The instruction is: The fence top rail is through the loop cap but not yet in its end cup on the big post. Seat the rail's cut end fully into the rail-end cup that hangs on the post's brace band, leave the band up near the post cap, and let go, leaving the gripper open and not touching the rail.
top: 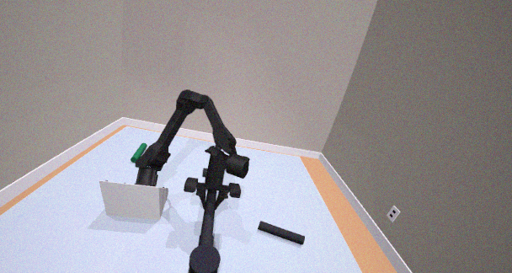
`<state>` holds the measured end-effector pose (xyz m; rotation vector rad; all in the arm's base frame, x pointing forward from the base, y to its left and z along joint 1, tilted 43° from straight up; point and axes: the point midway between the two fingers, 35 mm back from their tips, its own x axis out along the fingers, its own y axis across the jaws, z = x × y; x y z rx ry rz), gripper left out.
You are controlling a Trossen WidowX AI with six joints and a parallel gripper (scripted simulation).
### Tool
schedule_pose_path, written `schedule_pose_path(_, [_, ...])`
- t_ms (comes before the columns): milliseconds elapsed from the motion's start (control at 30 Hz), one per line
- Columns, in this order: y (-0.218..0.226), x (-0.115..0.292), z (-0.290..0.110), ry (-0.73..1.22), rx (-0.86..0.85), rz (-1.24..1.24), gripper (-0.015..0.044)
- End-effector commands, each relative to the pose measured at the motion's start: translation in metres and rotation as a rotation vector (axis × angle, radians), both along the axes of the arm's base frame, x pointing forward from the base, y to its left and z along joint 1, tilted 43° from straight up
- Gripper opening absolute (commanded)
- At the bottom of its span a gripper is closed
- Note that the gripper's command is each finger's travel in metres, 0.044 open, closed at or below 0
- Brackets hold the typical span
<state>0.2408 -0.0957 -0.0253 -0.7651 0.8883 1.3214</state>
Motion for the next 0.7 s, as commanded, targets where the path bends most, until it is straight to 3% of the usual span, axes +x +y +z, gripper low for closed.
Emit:
schedule_pose_path(0, [-0.0031,0.0004,-0.0001,-0.003,-0.008,0.001,0.0000])
schedule_pose_path(667, [-0.0053,0.0006,-0.0006,-0.003,-0.010,0.001,0.0000])
